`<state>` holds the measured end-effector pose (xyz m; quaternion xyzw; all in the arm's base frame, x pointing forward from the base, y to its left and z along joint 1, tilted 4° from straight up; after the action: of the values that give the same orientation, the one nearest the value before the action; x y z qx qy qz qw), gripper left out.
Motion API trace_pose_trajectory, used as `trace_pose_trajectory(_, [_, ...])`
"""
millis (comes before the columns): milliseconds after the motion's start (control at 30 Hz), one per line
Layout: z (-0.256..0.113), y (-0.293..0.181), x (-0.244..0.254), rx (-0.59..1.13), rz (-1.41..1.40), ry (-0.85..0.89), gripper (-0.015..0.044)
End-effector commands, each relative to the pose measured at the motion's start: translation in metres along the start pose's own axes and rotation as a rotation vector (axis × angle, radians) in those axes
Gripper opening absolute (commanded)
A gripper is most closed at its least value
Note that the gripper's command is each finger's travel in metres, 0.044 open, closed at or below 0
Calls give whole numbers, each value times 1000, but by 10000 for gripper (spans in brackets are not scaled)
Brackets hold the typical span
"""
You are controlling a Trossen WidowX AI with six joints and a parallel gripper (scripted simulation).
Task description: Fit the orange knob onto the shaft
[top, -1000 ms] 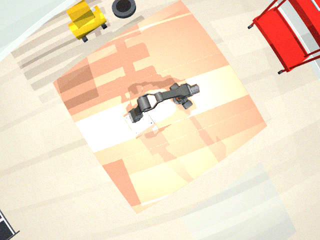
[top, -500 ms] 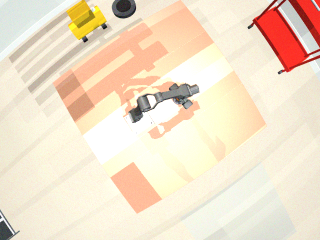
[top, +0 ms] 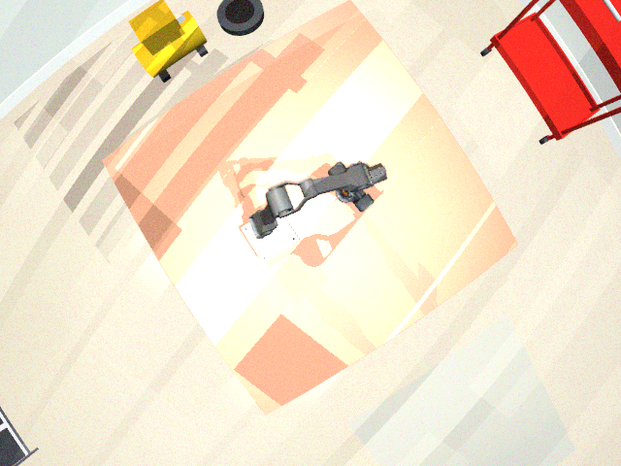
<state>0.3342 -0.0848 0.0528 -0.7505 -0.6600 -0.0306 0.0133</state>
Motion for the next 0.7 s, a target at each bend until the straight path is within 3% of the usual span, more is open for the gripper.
trace_pose_trajectory(0, [0,1,0,-2,-5,-1,0])
trace_pose_trajectory(400, [-5,1,-1,-2,-14,-1,0])
trace_pose_trajectory(667, [-3,1,-1,-2,-215,-1,0])
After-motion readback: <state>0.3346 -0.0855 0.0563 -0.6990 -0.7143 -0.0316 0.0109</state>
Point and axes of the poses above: the point midway between the two fingers, 35 mm back from their tips, its own z axis out along the fingers, its own x axis across the jaws, y = z × x, the point moved 1 cm from there along -z, back along the fingers, and after that the axes turned 10 degrees about z, right-handed, at the moved point
